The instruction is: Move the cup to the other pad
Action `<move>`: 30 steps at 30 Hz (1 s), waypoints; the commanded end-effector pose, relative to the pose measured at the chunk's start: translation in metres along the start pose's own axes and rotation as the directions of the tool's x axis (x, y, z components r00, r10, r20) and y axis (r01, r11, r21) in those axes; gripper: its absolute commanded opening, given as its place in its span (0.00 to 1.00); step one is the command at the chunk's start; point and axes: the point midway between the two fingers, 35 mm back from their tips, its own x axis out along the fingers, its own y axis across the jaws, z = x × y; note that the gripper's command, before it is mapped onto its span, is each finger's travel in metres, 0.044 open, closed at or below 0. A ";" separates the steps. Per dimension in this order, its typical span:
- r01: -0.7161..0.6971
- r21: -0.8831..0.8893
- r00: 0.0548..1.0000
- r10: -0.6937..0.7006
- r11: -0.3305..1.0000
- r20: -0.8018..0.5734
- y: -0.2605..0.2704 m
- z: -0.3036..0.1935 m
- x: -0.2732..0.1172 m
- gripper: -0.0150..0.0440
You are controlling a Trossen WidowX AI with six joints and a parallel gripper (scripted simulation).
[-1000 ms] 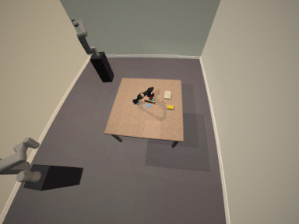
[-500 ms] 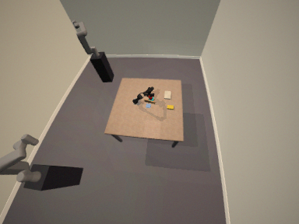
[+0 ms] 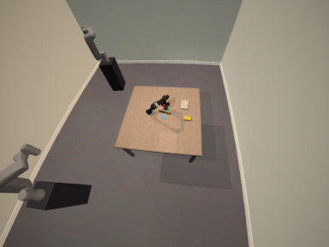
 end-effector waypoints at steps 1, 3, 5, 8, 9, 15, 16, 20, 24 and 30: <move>0.001 0.006 1.000 -0.001 1.000 0.007 0.000 0.001 -0.008 0.47; 0.001 0.005 1.000 -0.001 1.000 0.007 -0.001 0.001 -0.011 0.47; 0.002 0.005 1.000 -0.002 1.000 0.007 0.000 0.001 -0.014 0.47; 0.002 0.005 1.000 -0.002 1.000 0.007 0.000 0.001 -0.018 0.47; 0.002 0.005 1.000 -0.002 1.000 0.006 0.000 0.000 -0.019 0.47; 0.003 0.004 1.000 -0.003 1.000 0.006 0.000 0.000 -0.027 0.47; 0.003 0.004 1.000 -0.003 1.000 0.006 0.000 0.000 -0.029 0.47; 0.003 0.003 1.000 -0.003 1.000 0.006 0.000 -0.001 -0.032 0.47; 0.004 -0.003 1.000 -0.004 1.000 -0.001 0.000 -0.001 -0.028 0.60; 0.004 -0.003 1.000 -0.004 1.000 -0.001 0.000 -0.001 -0.029 0.87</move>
